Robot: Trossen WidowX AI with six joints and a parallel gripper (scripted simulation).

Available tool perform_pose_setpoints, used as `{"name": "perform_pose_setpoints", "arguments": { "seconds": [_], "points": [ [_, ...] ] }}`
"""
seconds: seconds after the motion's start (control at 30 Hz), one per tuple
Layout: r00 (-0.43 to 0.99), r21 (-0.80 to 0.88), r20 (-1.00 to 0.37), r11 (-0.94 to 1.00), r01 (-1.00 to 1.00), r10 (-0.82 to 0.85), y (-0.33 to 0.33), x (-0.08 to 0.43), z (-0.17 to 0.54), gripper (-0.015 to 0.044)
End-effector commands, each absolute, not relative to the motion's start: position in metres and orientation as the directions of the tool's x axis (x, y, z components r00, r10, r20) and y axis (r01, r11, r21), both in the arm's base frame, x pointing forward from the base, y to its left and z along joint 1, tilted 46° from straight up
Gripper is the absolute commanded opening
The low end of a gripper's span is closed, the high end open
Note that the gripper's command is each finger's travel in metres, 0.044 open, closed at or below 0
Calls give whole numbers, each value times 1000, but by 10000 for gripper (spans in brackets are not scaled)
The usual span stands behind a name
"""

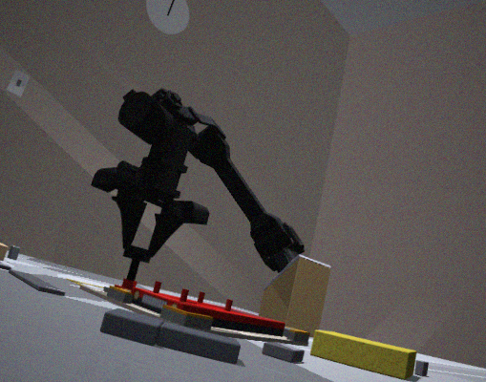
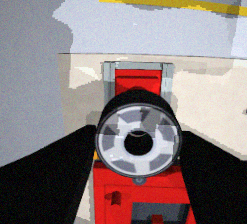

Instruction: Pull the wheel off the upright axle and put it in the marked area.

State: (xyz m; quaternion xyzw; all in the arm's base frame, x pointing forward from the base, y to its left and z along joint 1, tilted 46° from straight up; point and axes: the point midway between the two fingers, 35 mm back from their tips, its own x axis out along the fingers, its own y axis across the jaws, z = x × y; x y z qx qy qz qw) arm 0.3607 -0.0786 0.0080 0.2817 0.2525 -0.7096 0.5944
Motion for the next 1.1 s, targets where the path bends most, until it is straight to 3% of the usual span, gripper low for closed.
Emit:
{"name": "perform_pose_setpoints", "arguments": {
  "seconds": [0.0, 0.7, 1.07],
  "points": [
    [-135, -21, -701, -169, 985, -700, -77, 361, 9, 0],
    [-135, -22, -702, -169, 985, -700, -51, 365, 36, 0],
    [-134, -25, -700, -164, 986, -701, -72, 350, 54, 0]
  ]
}}
